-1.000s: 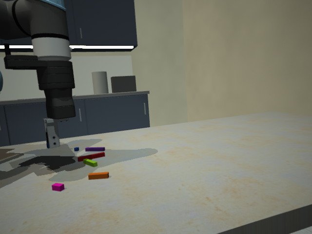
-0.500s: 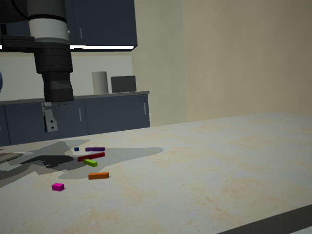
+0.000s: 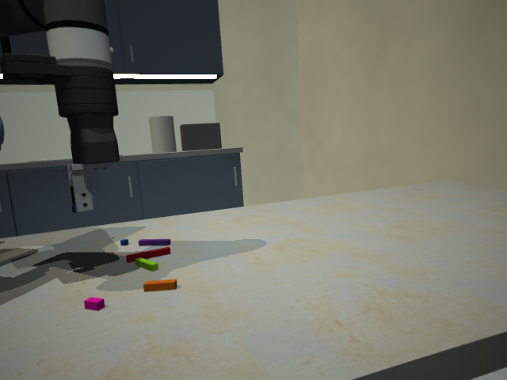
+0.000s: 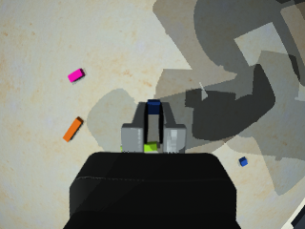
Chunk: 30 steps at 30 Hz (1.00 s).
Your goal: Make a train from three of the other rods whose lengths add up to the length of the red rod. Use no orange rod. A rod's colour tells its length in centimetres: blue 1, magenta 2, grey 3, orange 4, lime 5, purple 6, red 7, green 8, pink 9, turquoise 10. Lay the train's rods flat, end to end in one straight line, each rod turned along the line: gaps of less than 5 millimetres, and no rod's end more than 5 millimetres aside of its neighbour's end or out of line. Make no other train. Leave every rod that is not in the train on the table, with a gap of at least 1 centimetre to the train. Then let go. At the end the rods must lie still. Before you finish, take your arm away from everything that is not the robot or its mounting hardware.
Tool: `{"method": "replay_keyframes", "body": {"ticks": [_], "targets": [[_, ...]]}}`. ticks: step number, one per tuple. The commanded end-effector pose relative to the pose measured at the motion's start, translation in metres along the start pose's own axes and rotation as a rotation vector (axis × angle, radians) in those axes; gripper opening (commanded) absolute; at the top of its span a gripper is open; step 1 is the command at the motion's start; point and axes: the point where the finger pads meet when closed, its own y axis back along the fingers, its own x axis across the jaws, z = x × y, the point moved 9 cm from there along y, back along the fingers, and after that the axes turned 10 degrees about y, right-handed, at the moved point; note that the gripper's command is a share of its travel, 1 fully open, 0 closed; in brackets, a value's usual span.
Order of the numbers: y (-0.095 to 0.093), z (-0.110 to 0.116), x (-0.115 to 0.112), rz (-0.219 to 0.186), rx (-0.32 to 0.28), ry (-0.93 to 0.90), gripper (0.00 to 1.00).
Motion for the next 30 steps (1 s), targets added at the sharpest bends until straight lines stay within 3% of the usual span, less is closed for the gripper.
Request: {"method": "replay_keyframes", "body": {"ticks": [1,14,26,30], "targets": [[0.000,0.002,0.001,0.000,0.000,0.007,0.24],[0.001,0.036,0.018,0.015,0.003,0.113,0.24],[0.000,0.102,0.073,0.017,0.006,0.328,0.24],[0.000,0.112,0.084,0.014,0.005,0.362,0.24]]}}
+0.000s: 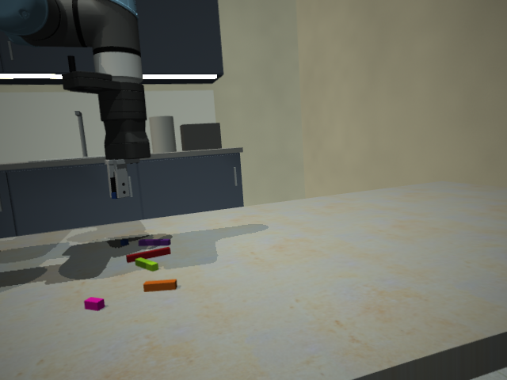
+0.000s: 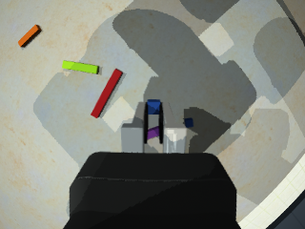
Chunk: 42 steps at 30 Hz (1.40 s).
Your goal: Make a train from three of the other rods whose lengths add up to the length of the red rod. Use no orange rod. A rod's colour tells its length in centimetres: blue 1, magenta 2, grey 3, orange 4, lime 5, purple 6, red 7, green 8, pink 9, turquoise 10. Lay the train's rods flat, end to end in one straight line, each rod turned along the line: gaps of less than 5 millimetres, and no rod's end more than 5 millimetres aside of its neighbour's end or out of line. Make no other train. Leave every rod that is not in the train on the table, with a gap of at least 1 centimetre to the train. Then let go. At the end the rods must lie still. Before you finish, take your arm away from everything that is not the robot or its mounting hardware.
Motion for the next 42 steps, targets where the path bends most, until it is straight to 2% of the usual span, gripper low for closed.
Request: {"method": "replay_keyframes", "body": {"ticks": [1,6,12,34,42], "targets": [[0.000,0.026,0.016,-0.007,0.000,0.069,0.24],[0.000,0.049,0.033,-0.015,-0.001,0.130,0.24],[0.000,0.062,0.044,-0.020,-0.002,0.166,0.24],[-0.001,0.064,0.046,-0.021,-0.002,0.170,0.24],[-0.021,0.064,0.045,-0.021,-0.002,0.170,0.24]]}}
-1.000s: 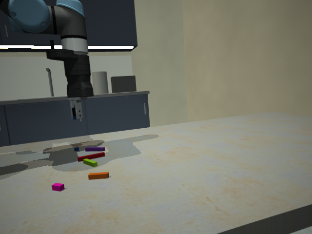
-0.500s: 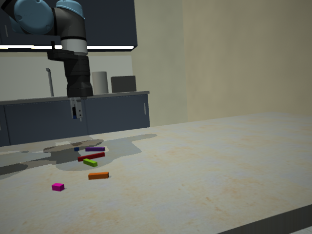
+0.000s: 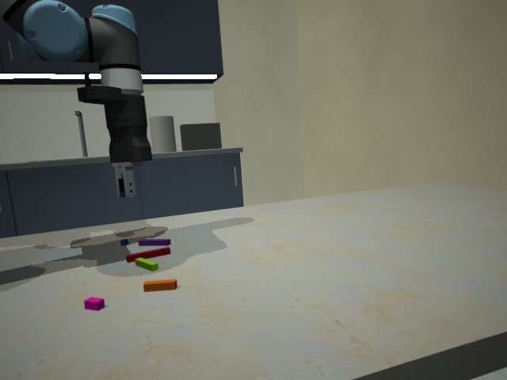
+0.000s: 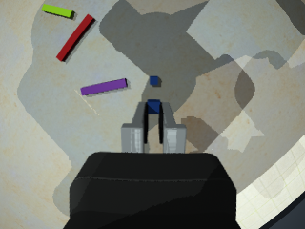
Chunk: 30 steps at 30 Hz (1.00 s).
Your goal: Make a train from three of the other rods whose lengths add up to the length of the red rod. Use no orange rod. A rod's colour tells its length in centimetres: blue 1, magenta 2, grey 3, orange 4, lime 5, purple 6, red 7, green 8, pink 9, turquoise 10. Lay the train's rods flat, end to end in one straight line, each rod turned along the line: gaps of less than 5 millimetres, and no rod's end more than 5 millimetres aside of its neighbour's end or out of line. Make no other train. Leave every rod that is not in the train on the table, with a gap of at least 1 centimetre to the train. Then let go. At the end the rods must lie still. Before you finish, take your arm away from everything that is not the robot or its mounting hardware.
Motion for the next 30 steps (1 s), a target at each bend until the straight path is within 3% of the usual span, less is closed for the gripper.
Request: {"method": "replay_keyframes", "body": {"ticks": [1,17,30], "targets": [[-0.016,0.000,0.000,0.000,0.000,0.000,0.24],[-0.071,0.000,0.000,0.000,0.000,0.000,0.24],[-0.079,0.000,0.000,0.000,0.000,0.000,0.24]]}}
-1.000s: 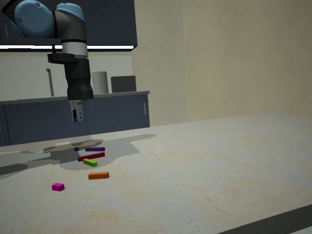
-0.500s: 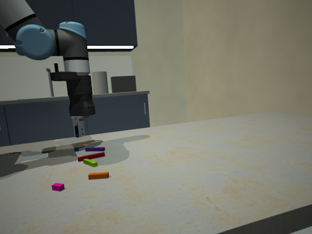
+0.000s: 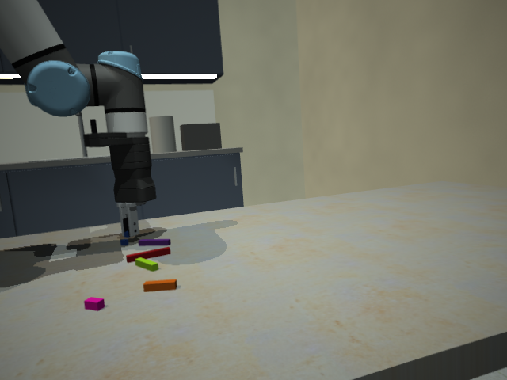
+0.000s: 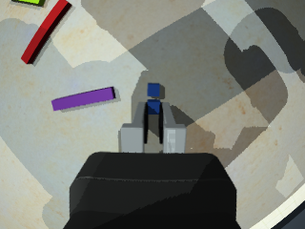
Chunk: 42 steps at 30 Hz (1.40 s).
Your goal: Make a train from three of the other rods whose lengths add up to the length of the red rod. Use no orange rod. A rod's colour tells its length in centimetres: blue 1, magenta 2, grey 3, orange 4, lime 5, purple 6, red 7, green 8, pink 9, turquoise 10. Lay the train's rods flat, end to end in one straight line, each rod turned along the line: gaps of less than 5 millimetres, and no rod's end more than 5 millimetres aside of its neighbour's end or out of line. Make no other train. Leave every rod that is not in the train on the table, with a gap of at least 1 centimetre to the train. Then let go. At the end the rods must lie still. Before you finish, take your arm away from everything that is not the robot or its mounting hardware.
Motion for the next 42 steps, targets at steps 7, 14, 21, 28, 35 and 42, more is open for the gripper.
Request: {"method": "replay_keyframes", "body": {"ticks": [7,14,21,28,35,42], "targets": [[-0.0004,0.0002,-0.0003,-0.001,-0.001,0.000,0.24],[-0.0004,0.0002,-0.0003,-0.001,-0.001,0.000,0.24],[-0.0004,0.0002,-0.0003,-0.001,-0.001,0.000,0.24],[-0.0004,0.0002,-0.0003,-0.001,-0.001,0.000,0.24],[-0.0006,0.0002,-0.0003,-0.001,-0.001,0.000,0.24],[-0.0046,0.0002,-0.0003,-0.001,-0.001,0.000,0.24]]}}
